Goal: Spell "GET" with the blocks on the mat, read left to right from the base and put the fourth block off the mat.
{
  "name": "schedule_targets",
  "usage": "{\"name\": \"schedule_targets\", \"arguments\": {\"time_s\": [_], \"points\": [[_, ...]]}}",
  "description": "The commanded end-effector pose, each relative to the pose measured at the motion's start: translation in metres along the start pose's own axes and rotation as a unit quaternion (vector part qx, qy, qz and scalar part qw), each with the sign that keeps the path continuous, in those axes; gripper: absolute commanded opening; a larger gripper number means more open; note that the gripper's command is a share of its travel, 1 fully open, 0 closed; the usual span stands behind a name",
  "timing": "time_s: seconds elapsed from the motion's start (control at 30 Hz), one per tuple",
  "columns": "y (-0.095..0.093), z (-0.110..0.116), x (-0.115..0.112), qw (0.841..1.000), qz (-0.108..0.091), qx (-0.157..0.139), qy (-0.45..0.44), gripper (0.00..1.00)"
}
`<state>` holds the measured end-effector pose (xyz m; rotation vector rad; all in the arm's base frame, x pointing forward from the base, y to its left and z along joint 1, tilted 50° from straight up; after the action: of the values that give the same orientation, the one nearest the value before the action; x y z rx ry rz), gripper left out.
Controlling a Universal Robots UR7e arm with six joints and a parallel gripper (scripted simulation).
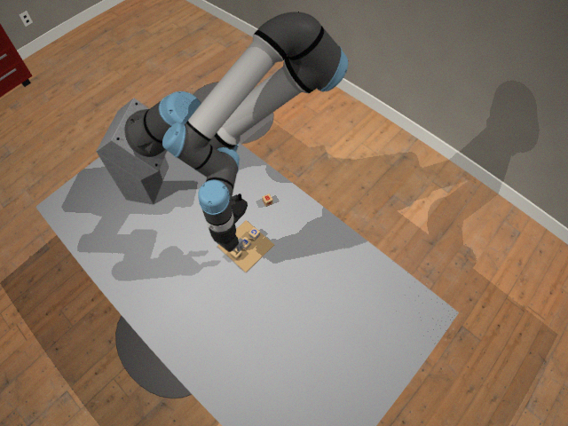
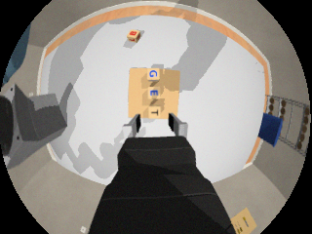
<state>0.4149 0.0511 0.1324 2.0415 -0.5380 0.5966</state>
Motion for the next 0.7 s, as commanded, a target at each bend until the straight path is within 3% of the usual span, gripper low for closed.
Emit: {"name": "schedule_targets", "arguments": {"time_s": [0.0, 0.67], "points": [[0.001, 0.001, 0.002, 1.0, 0.002, -0.001, 0.001, 1.0], [0.013, 0.001, 0.003, 1.0, 0.003, -0.002, 0.002, 1.0]]}}
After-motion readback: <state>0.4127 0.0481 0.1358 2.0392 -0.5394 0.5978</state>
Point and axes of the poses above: the point where the finger pads meet when closed, its own y axis back along the fingers, its own x axis across the jaws, z = x × y, the point moved 1 cm from there along y, back along the fingers, and after that the axes turned 10 degrees about -y, right-handed, at the moved point
